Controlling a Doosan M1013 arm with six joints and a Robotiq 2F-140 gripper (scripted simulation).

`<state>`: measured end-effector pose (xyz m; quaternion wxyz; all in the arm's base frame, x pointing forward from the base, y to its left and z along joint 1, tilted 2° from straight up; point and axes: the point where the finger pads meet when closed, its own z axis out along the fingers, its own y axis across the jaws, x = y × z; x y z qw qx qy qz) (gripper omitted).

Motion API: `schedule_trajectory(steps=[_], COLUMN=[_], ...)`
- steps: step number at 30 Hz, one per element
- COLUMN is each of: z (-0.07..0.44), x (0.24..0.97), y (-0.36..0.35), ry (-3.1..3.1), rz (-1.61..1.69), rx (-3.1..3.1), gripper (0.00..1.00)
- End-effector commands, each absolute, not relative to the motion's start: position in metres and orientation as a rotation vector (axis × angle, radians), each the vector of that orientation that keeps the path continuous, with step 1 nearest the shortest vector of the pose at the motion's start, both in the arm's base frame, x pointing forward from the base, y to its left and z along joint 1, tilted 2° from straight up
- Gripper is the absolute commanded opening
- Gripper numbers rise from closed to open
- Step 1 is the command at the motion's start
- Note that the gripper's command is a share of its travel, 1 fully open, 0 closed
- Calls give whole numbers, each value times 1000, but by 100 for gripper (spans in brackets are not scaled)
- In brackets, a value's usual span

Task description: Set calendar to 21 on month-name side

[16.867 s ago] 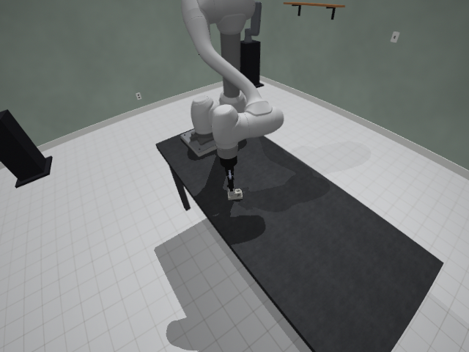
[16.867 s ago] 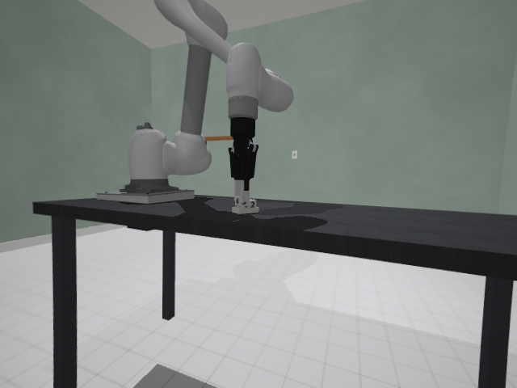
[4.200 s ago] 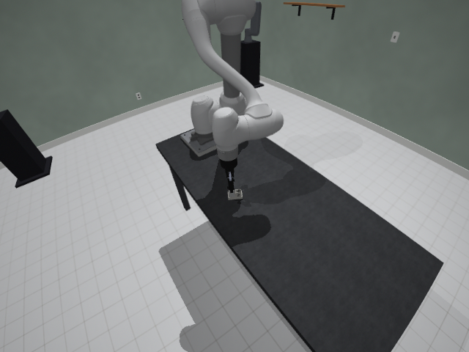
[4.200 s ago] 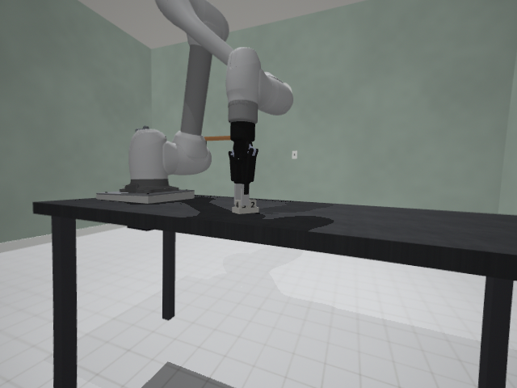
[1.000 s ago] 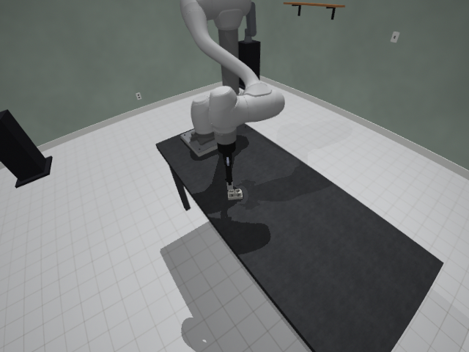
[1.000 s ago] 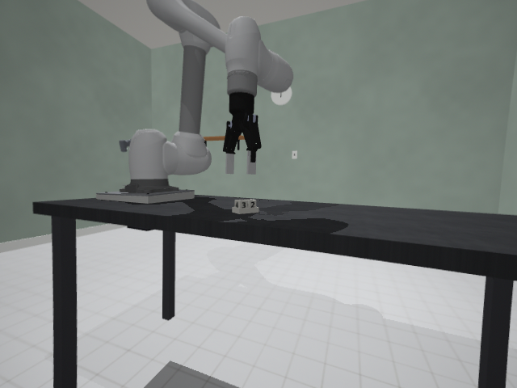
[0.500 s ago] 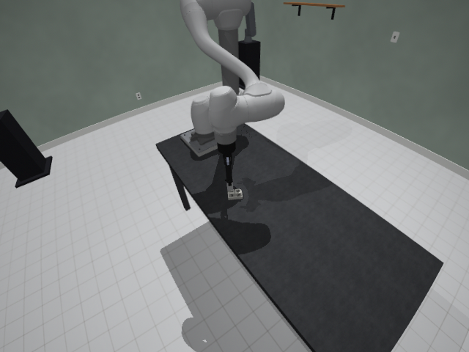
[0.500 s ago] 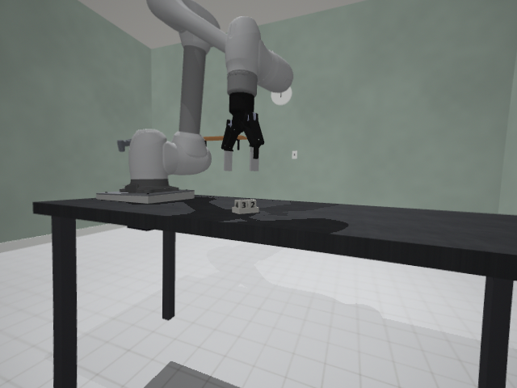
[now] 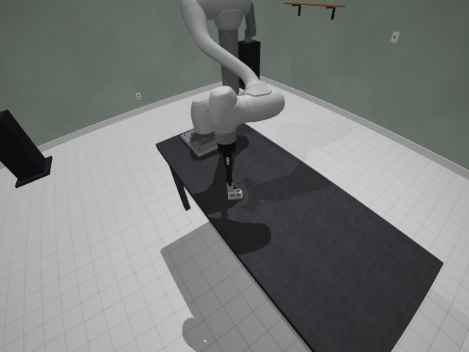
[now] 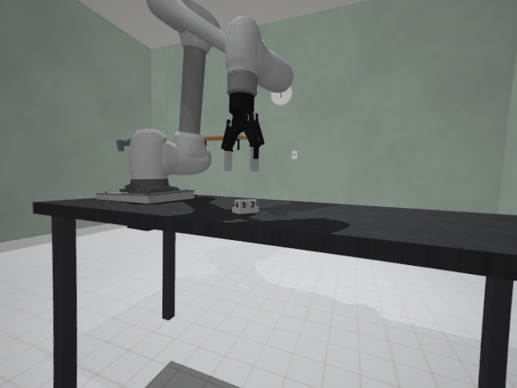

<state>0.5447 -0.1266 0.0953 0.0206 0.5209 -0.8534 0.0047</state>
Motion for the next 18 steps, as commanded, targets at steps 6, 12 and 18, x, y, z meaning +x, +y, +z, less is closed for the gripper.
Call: schedule_trajectory(steps=[6,12,18], z=[100,100,100], x=[548,548,548], y=[-124,-124,-124], ry=[-2647,-2647,-2643], rz=[21,21,21], rx=[1624,1624,1630], gripper=[100,100,100])
